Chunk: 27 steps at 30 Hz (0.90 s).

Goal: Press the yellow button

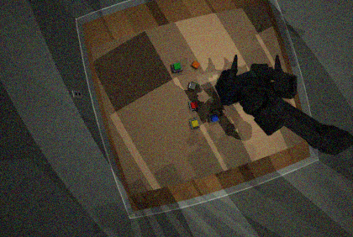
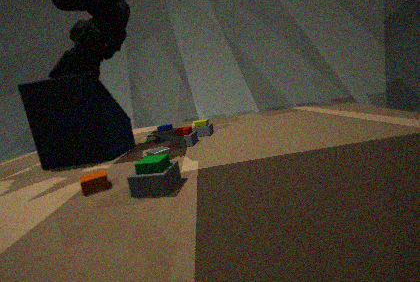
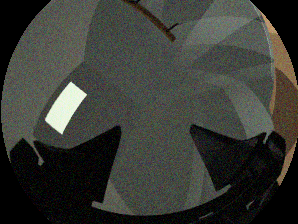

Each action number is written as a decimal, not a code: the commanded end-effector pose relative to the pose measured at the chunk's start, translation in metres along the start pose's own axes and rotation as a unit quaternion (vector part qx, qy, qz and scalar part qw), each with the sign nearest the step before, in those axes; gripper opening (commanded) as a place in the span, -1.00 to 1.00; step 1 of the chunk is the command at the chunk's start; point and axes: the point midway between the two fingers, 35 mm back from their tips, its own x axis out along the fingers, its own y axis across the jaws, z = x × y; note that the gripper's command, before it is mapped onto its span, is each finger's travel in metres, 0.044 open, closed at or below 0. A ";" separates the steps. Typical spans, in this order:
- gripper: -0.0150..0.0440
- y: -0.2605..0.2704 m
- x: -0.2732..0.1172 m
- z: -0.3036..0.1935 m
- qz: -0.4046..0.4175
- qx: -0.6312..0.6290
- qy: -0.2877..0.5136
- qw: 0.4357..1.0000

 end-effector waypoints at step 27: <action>0.86 -0.219 -0.127 -0.072 -0.440 -0.638 0.550 0.311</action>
